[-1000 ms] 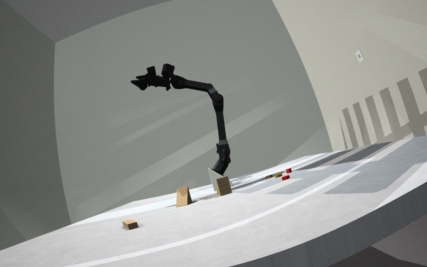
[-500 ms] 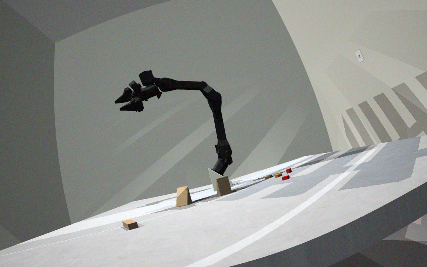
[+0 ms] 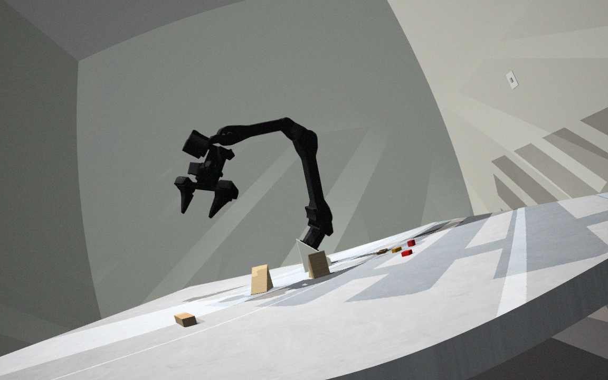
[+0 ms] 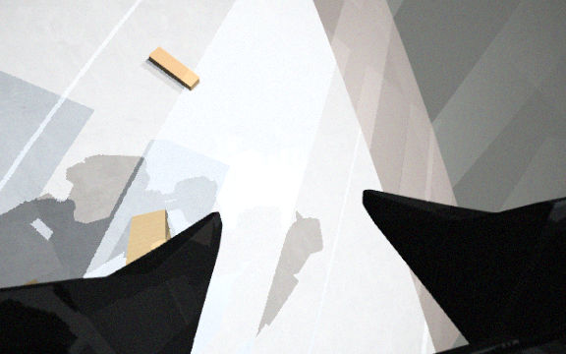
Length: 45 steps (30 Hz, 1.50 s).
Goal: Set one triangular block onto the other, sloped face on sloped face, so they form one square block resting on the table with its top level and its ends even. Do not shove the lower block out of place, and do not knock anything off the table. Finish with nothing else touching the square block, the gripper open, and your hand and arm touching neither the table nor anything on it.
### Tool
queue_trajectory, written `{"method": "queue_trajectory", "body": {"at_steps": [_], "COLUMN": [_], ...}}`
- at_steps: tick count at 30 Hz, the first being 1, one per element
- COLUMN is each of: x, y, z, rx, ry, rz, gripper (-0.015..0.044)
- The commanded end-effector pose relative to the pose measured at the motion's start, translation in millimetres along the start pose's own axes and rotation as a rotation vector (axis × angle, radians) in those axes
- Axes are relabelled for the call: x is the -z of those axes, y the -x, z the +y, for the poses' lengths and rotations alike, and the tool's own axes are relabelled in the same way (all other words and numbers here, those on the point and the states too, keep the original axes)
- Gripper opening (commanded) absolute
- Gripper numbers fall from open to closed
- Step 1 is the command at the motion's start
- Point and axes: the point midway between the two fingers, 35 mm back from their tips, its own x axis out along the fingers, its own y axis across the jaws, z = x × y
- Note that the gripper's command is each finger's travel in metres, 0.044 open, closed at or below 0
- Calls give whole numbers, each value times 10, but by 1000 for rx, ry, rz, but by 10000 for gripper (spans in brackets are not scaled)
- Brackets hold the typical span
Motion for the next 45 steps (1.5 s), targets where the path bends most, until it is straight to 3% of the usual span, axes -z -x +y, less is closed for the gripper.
{"method": "queue_trajectory", "body": {"at_steps": [1,7,45], "x": [191,526,659], "y": [-331,-582,-1021], "z": [616,1374,1619], "rx": [-182,-389,-394], "ry": [13,7,6], "rz": [153,374,379], "gripper": [440,440,440]}}
